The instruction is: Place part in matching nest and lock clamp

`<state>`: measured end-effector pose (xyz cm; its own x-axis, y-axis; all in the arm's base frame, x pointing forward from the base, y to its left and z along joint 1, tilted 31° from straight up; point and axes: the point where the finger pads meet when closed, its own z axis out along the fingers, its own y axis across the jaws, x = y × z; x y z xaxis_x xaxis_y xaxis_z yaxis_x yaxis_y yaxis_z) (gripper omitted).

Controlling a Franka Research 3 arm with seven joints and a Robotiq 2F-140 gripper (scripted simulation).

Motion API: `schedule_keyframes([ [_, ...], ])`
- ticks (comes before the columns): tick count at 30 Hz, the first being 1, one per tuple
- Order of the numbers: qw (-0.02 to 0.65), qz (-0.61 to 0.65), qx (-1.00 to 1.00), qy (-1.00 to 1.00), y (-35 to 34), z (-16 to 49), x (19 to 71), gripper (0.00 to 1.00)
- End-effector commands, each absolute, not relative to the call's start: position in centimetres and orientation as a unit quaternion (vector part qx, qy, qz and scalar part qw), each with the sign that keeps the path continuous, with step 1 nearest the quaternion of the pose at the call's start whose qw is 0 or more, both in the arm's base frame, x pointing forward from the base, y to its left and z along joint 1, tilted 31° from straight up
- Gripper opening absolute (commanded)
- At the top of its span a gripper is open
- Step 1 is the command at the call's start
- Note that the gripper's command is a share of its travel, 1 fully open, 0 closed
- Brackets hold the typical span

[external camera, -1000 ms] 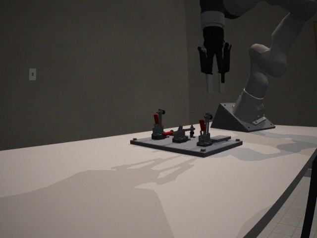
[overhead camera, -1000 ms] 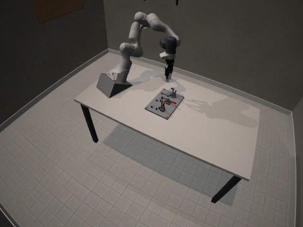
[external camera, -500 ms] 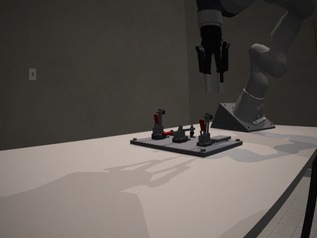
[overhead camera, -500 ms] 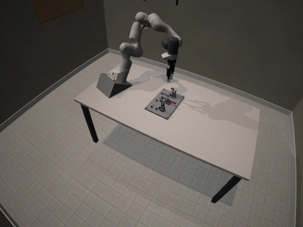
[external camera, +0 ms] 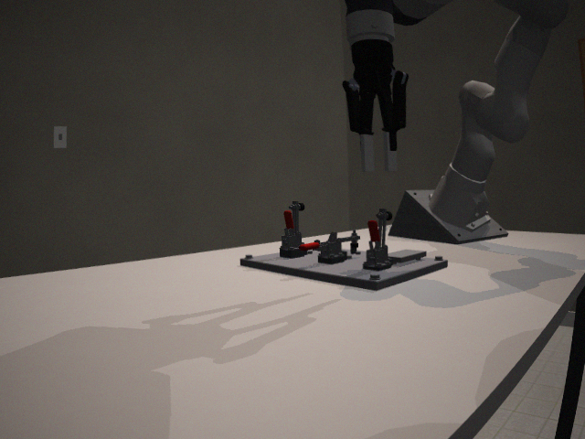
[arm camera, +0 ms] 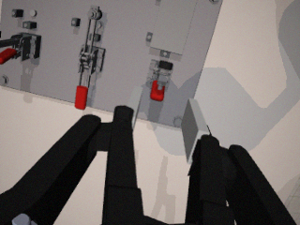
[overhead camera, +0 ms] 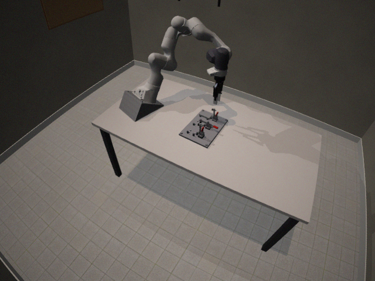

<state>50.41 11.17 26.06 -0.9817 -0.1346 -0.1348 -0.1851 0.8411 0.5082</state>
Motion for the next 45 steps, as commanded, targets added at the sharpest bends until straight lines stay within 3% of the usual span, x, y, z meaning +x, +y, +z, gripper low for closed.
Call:
schedule_keyframes([
  [1, 0.044, 0.266, -0.074, 0.960, 11.2, 26.1, 51.5, 0.28],
  [24, 0.044, 0.266, -0.074, 0.960, 11.7, 25.5, 52.2, 0.28],
  [45, 0.044, 0.266, -0.074, 0.960, 14.7, 20.7, 52.4, 0.28],
])
